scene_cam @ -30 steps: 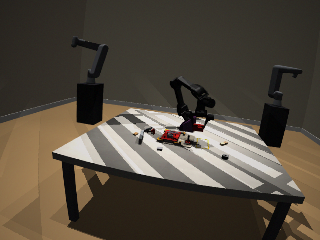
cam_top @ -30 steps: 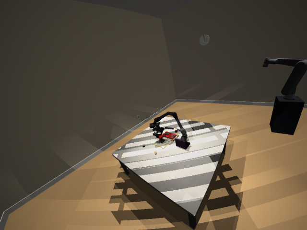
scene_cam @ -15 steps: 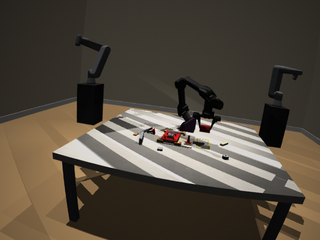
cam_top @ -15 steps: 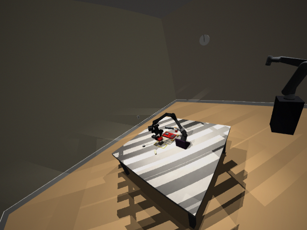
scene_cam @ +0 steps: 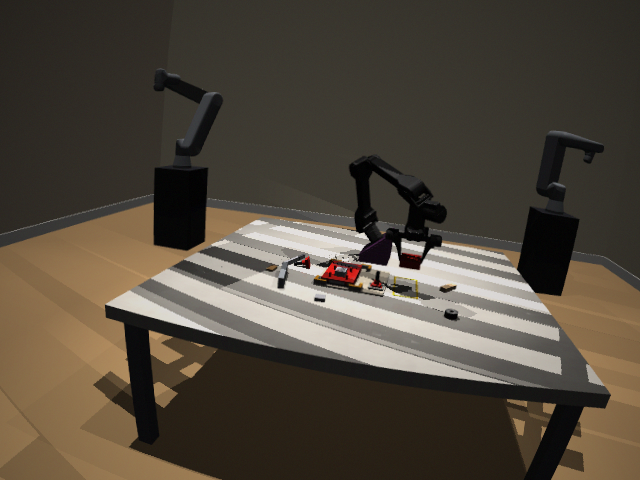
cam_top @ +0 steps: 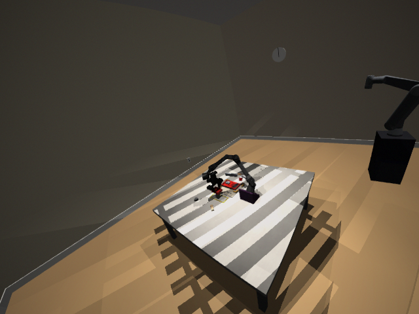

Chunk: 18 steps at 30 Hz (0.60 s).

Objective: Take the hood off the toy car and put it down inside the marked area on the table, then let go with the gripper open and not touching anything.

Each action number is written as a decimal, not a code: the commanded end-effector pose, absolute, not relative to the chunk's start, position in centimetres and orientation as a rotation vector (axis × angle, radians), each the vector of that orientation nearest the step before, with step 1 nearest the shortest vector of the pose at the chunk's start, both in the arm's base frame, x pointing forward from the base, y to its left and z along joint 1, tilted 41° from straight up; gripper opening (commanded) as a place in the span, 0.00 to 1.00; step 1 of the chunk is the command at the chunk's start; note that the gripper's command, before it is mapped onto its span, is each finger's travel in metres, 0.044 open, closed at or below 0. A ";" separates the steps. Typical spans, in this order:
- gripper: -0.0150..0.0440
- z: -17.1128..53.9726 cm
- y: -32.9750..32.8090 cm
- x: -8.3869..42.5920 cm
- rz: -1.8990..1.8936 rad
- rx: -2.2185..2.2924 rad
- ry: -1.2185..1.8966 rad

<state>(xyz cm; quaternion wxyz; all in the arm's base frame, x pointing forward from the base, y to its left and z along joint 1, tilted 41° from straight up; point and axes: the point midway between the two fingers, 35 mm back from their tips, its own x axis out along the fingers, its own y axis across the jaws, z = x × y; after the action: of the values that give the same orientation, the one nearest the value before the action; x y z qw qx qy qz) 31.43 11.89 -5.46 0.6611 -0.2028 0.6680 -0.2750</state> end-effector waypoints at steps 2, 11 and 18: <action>0.25 -5.9 11.5 31.3 -0.620 -0.470 1.514; 0.25 -6.6 10.9 31.3 -0.620 -0.470 1.513; 0.25 -7.1 10.5 31.3 -0.620 -0.470 1.513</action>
<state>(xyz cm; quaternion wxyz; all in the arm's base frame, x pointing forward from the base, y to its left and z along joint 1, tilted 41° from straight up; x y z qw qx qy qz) 31.45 10.76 -6.80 0.6611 -0.2025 0.6678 -0.2756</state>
